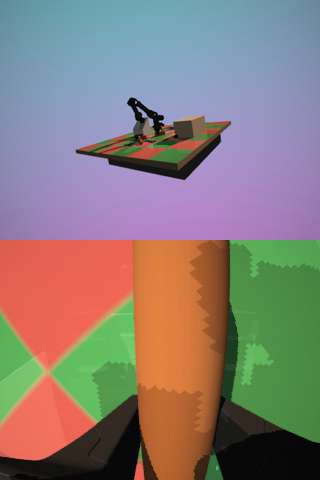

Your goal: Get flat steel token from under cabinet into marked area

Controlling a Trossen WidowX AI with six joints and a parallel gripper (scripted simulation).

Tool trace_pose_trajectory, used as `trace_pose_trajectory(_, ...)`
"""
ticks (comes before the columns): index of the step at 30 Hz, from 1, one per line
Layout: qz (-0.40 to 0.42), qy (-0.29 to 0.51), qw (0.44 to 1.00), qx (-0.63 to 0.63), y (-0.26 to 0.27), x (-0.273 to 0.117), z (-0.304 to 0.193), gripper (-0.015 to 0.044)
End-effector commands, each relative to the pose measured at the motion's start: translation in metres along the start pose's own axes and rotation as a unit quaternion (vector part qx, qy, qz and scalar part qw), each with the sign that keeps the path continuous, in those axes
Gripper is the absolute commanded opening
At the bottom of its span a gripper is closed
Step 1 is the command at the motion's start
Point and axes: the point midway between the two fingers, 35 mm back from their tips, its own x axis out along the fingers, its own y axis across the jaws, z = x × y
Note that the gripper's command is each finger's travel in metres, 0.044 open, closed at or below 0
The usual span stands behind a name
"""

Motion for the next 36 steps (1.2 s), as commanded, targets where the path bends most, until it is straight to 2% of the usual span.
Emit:
trace_pose_trajectory(1, -0.002, -0.002, 1.0, -0.002, -0.001, -0.001, -0.005, 0.0)
trace_pose_trajectory(36, -0.002, -0.001, 1.0, -0.002, -0.008, -0.001, -0.039, 0.0)
